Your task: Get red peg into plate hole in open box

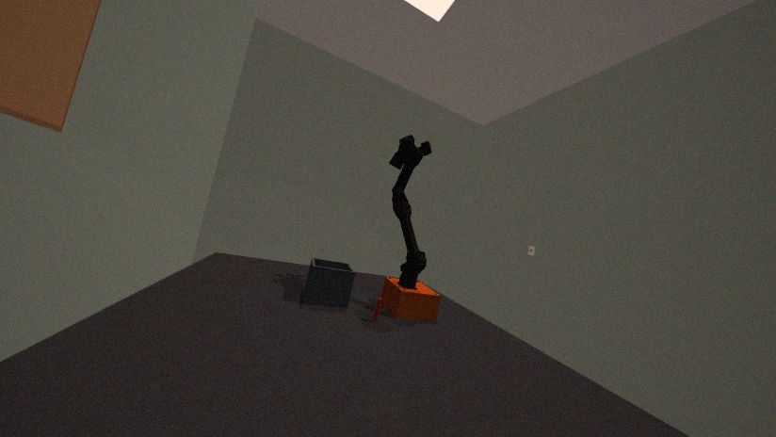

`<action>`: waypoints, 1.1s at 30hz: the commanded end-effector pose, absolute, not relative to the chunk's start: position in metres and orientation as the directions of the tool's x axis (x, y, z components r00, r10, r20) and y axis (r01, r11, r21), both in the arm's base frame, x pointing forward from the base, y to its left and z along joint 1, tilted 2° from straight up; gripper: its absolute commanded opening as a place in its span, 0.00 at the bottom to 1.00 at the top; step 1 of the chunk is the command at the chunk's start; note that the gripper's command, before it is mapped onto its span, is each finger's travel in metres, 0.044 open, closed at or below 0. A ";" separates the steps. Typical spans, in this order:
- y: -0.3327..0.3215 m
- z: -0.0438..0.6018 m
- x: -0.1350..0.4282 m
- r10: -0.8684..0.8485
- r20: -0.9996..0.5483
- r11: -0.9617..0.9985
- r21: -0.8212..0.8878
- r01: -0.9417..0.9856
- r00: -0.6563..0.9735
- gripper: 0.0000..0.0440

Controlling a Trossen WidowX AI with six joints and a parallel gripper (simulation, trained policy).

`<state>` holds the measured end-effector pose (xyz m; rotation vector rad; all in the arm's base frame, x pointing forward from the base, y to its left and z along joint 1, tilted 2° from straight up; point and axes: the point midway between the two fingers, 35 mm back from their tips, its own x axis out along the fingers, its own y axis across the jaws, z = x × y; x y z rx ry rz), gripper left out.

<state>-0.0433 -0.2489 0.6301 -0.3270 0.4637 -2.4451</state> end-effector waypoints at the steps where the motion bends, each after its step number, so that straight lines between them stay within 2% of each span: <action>1: -0.246 0.634 -0.045 -0.620 0.135 -0.753 -0.381 0.537 -0.773 0.96; 3: -0.238 0.643 -0.052 -0.614 0.170 -0.773 -0.325 0.544 -0.771 1.00; 16: -0.147 0.686 -0.101 -0.423 0.408 -0.874 0.053 0.484 -0.809 0.99; 33: 0.015 0.701 -0.113 0.047 0.659 -0.837 0.437 0.330 -0.751 1.00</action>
